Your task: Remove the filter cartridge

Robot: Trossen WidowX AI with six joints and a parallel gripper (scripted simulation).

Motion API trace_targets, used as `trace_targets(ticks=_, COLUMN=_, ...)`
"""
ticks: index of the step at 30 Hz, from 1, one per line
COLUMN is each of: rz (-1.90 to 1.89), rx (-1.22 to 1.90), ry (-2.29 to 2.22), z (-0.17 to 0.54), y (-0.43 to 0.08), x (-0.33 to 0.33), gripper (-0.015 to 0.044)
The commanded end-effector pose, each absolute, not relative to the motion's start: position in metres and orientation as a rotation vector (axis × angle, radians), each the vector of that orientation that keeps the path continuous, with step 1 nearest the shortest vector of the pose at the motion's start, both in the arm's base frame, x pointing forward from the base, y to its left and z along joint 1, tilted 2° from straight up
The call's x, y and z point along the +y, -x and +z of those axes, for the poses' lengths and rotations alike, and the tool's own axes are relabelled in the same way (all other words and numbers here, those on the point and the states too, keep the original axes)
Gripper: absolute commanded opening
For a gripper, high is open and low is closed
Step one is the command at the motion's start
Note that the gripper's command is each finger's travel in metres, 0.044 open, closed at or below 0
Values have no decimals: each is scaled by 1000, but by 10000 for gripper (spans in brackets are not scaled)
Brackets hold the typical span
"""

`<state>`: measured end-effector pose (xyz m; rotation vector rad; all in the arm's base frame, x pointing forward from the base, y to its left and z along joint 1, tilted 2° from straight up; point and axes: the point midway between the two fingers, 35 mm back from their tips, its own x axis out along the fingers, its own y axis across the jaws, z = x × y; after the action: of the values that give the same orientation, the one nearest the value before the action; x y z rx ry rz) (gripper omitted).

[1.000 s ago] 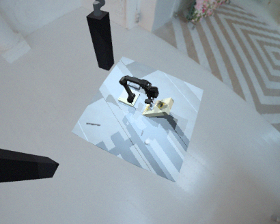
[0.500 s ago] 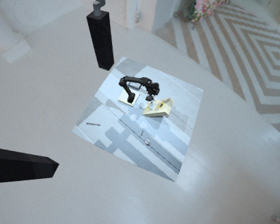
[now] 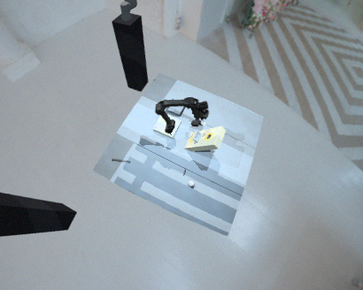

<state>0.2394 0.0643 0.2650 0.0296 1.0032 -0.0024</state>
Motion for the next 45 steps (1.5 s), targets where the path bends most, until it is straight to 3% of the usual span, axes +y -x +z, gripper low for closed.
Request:
trace_targets(ticks=1, rz=1, rx=1003, ry=-27, z=265, y=-239, x=65, gripper=0)
trace_targets(ticks=22, rz=446, rx=987, ry=242, z=264, y=-200, x=153, gripper=0)
trace_targets(ticks=45, rz=975, rx=886, ry=546, z=267, y=-118, x=230, gripper=0)
